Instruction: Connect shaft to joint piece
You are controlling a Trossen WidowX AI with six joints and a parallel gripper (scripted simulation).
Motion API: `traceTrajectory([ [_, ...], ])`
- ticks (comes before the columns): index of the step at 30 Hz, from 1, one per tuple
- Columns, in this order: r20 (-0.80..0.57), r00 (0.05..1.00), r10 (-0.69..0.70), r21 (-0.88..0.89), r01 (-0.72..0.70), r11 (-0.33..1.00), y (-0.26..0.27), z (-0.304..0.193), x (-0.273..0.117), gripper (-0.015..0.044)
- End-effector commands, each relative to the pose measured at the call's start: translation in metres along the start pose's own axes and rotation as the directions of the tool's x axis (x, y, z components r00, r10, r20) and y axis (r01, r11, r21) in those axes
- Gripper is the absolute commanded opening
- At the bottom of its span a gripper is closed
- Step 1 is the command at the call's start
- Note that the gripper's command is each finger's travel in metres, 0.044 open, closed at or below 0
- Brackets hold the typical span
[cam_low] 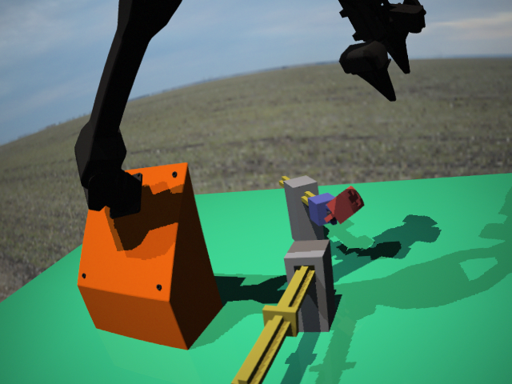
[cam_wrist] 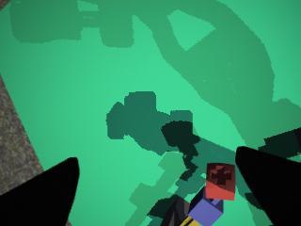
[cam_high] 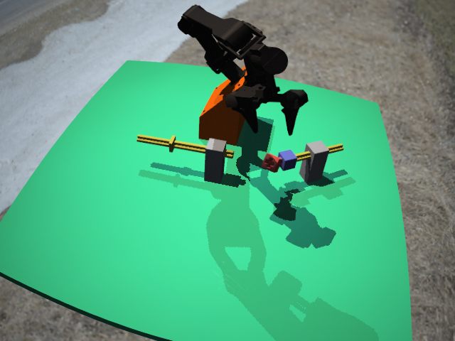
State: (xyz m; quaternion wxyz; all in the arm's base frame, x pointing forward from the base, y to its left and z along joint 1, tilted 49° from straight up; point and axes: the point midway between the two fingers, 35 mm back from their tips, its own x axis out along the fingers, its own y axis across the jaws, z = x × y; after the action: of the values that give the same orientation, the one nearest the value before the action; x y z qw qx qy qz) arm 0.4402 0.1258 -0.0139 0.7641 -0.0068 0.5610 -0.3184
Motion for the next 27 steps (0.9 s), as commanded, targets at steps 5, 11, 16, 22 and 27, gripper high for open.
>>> traceTrajectory([
  [5, -0.051, 0.979, -0.197, -0.189, 0.184, 0.964, -0.026, -0.018, 0.039, 0.044],
  [11, -0.073, 0.942, -0.328, -0.336, 0.286, 0.897, -0.045, -0.031, 0.059, 0.044],
  [16, -0.08, 0.914, -0.399, -0.421, 0.331, 0.844, -0.056, -0.037, 0.069, 0.044],
  [22, -0.074, 0.914, -0.398, -0.41, 0.336, 0.848, -0.056, -0.037, 0.07, 0.044],
  [27, -0.023, 0.919, -0.394, -0.33, 0.365, 0.871, -0.057, -0.039, 0.076, 0.044],
])
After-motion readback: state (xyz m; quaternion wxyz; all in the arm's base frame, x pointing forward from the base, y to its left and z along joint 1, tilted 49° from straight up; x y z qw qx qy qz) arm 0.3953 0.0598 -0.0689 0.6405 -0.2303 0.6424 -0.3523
